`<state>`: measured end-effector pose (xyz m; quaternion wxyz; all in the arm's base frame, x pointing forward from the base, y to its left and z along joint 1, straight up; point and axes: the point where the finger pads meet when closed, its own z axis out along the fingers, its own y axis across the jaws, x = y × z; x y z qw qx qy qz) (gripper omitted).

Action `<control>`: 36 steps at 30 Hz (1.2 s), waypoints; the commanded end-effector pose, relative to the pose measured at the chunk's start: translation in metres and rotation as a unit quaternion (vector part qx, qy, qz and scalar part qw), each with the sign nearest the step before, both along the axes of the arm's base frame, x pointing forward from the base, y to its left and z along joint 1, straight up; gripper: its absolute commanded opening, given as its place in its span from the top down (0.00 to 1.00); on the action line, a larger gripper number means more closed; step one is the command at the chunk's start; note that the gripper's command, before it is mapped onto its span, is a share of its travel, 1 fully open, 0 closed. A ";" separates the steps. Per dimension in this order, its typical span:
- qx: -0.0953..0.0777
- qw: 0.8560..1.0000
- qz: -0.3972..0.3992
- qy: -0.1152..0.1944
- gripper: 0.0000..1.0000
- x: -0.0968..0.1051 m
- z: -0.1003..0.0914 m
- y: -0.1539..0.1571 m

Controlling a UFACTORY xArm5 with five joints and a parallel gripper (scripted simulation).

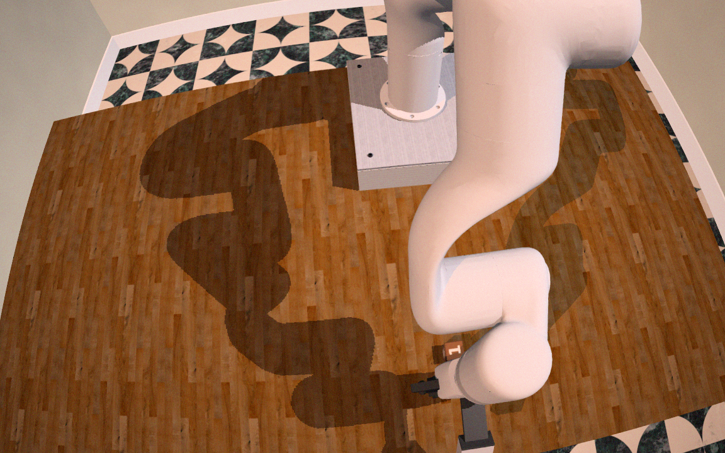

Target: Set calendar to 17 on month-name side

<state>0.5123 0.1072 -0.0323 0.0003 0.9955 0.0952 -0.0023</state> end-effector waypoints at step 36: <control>0.000 1.000 0.000 -0.002 0.00 0.002 0.026 0.001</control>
